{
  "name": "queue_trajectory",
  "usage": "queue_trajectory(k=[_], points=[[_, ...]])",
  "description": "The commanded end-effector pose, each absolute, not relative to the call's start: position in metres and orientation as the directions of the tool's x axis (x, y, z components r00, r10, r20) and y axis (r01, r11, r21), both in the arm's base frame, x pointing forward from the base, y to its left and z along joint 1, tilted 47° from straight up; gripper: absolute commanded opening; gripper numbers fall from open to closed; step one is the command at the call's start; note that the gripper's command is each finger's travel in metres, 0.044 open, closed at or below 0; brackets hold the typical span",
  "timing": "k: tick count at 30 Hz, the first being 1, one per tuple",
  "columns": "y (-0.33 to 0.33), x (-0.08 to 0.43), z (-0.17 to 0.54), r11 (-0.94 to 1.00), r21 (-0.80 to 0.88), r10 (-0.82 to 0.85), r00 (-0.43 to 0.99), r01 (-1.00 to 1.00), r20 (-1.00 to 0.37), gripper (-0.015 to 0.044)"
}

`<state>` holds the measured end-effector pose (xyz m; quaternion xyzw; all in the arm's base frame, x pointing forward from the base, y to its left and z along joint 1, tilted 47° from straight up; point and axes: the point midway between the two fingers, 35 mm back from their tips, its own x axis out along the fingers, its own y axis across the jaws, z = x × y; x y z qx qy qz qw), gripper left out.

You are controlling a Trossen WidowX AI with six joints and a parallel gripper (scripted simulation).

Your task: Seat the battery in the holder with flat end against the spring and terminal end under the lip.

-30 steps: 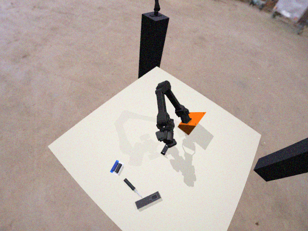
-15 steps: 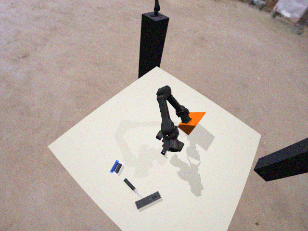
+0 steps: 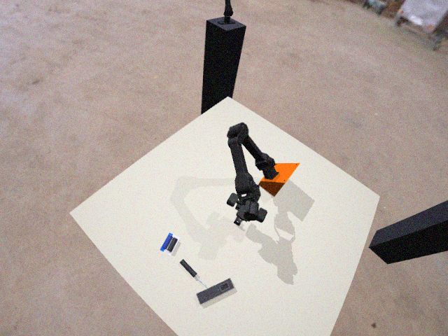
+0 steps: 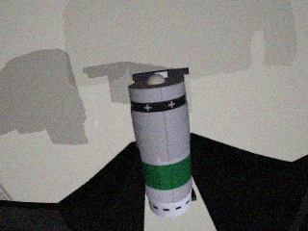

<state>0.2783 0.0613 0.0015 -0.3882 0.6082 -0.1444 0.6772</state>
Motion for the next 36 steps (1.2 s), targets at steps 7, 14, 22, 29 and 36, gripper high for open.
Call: queue_trajectory(k=[7, 14, 22, 29, 36], points=[[0.049, 0.282, -0.006, 0.659, -0.699, -0.624, 0.318, -0.276, -0.714, 0.0075], [0.044, 0.283, -0.008, 0.662, -0.697, -0.604, 0.354, -0.276, -0.714, 0.0075], [0.042, 0.283, -0.012, 0.666, -0.692, -0.581, 0.387, -0.279, -0.716, 0.0075], [0.040, 0.282, -0.015, 0.668, -0.688, -0.559, 0.419, -0.283, -0.716, 0.0075], [0.037, 0.281, -0.017, 0.670, -0.686, -0.537, 0.451, -0.286, -0.713, 0.0075]])
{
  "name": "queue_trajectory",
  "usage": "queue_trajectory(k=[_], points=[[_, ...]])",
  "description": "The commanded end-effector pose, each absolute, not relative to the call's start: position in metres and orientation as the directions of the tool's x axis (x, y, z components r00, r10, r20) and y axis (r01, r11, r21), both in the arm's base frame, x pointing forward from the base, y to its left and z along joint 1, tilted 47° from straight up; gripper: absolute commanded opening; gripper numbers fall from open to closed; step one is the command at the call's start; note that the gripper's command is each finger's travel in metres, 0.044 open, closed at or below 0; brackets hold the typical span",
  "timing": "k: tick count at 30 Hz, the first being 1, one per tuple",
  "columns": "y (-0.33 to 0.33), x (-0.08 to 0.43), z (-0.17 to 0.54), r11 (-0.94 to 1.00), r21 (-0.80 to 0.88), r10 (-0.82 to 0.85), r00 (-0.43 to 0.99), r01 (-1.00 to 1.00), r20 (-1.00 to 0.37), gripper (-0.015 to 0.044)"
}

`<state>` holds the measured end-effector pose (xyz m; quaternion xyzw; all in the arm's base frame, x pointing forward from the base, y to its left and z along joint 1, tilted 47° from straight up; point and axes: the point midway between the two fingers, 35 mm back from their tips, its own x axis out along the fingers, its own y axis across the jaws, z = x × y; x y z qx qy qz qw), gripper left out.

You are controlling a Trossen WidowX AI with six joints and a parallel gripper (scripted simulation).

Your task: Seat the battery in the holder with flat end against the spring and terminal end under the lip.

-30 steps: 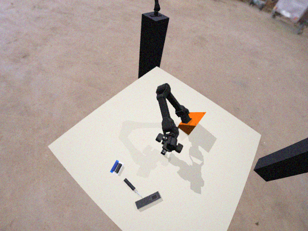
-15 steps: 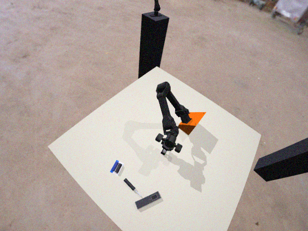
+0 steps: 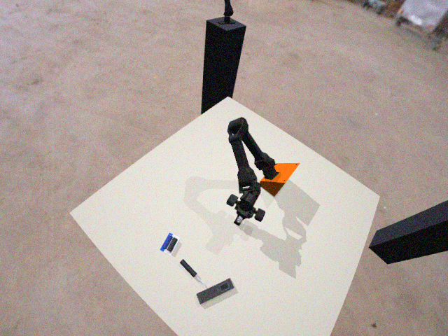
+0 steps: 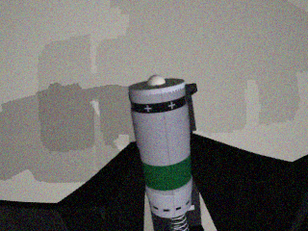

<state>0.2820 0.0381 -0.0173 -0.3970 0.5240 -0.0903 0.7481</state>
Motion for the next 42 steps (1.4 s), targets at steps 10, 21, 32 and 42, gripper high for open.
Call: queue_trajectory(k=[10, 21, 32, 42], points=[[0.034, 0.279, -0.019, 0.670, -0.684, -0.506, 0.496, -0.290, -0.706, 0.0075], [0.030, 0.277, -0.020, 0.668, -0.684, -0.471, 0.544, -0.294, -0.694, 0.0075], [0.026, 0.273, -0.020, 0.669, -0.681, -0.457, 0.557, -0.299, -0.693, 0.0075], [0.023, 0.264, -0.019, 0.669, -0.680, -0.456, 0.556, -0.300, -0.694, 0.0075]])
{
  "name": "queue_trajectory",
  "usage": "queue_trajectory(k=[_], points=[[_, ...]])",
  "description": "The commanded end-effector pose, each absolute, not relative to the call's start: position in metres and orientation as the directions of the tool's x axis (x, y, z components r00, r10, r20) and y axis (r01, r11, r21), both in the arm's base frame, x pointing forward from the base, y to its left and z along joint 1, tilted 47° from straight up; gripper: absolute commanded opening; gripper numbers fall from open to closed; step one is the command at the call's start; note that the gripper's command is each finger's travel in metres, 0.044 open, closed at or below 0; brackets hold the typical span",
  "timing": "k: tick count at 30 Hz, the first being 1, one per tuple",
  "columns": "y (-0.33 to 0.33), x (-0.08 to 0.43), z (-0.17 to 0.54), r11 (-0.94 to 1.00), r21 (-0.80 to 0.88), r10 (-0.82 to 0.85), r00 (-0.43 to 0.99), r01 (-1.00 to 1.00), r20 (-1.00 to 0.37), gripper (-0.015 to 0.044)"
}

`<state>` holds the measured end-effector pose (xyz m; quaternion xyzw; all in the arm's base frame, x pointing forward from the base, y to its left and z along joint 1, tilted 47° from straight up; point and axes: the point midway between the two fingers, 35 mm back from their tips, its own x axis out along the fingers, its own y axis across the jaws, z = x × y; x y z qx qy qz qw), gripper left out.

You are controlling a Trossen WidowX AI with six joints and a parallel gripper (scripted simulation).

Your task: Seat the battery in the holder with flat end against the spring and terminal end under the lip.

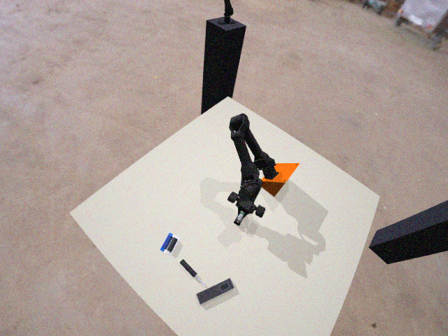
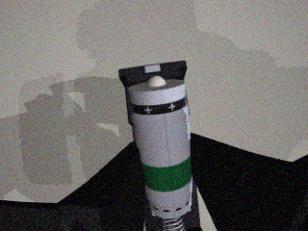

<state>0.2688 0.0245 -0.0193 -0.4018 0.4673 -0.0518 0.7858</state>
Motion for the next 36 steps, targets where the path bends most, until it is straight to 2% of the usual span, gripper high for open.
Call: queue_trajectory(k=[1, 16, 36], points=[[0.0222, 0.2630, -0.0194, 0.669, -0.680, -0.456, 0.556, -0.300, -0.695, 0.0075], [0.0199, 0.2548, -0.0187, 0.671, -0.676, -0.457, 0.549, -0.303, -0.700, 0.0075], [0.0206, 0.2607, -0.0238, 0.684, -0.662, -0.503, 0.460, -0.305, -0.732, 0.0075]])
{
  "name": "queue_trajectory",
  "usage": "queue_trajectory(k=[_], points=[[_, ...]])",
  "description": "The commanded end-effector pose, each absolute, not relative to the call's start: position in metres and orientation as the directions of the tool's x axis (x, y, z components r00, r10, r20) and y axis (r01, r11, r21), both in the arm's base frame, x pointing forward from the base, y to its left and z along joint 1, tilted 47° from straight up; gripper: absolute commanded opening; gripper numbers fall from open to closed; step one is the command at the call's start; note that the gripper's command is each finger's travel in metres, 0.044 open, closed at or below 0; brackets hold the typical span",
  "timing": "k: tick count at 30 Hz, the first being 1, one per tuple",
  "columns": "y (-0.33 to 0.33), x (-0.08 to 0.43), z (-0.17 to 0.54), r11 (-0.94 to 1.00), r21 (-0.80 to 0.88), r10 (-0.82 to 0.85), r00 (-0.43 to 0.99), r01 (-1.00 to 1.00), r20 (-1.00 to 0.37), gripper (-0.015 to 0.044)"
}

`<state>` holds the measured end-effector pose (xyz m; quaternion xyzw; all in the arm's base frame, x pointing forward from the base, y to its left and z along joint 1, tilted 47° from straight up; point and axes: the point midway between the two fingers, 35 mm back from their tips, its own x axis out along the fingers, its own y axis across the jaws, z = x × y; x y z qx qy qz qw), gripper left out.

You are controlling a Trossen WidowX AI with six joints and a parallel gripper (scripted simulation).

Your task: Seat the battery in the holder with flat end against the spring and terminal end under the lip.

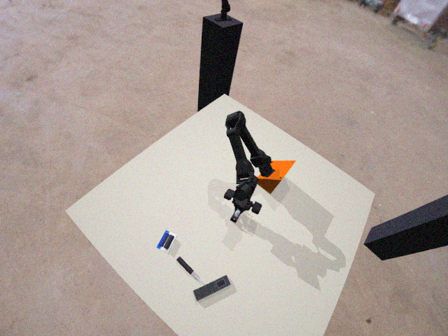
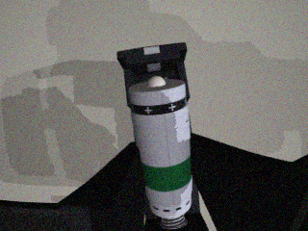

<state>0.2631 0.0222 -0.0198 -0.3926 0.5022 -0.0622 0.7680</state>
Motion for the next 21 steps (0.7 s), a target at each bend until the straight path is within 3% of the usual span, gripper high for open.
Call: queue_trajectory(k=[1, 21], points=[[0.0206, 0.2610, -0.0240, 0.685, -0.662, -0.505, 0.456, -0.305, -0.733, 0.0075], [0.0206, 0.2654, -0.0273, 0.696, -0.652, -0.550, 0.359, -0.302, -0.754, 0.0075]])
